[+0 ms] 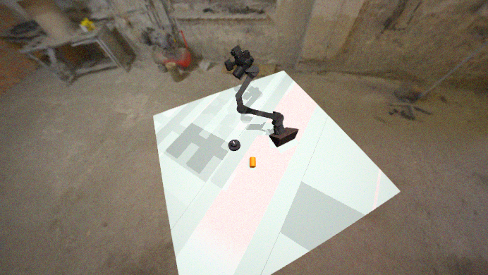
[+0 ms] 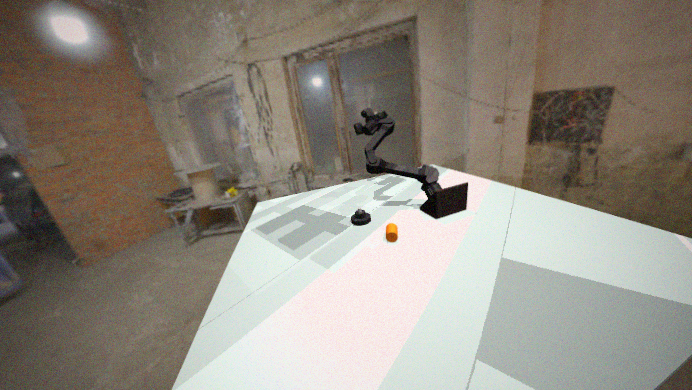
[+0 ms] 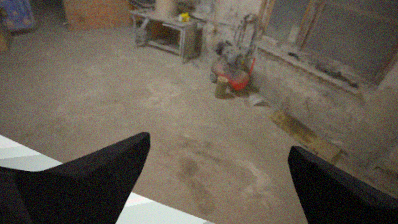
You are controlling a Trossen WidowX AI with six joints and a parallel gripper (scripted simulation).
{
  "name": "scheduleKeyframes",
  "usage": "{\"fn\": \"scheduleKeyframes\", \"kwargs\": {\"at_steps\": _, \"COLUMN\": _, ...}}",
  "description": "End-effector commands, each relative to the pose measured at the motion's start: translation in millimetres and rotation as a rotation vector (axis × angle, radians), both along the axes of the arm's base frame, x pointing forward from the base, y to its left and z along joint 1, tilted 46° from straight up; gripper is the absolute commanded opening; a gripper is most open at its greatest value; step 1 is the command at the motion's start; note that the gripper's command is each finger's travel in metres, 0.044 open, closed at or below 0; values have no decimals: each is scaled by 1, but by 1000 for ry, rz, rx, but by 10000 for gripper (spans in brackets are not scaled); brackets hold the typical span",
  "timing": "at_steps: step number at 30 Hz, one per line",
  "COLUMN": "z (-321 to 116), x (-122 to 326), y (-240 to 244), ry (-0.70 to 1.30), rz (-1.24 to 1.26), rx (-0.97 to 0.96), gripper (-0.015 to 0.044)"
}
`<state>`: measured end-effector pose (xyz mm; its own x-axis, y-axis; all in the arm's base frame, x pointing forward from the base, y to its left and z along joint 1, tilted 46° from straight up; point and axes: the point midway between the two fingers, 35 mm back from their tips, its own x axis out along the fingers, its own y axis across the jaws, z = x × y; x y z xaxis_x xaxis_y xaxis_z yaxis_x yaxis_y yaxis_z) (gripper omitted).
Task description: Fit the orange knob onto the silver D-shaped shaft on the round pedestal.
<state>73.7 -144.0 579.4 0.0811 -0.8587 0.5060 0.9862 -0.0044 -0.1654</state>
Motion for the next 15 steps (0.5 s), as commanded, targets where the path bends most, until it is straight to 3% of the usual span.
{"fn": "scheduleKeyframes", "kwargs": {"at_steps": 1, "z": 2, "x": -4, "y": 1, "ry": -5, "rz": -7, "rx": -11, "gripper": 426}}
{"fn": "scheduleKeyframes", "kwargs": {"at_steps": 9, "z": 44, "x": -133, "y": 56, "ry": -169, "rz": -311, "rx": -289, "gripper": 440}}
{"fn": "scheduleKeyframes", "kwargs": {"at_steps": 15, "z": 49, "x": -210, "y": 134, "ry": -262, "rz": -580, "rx": -512, "gripper": 440}}
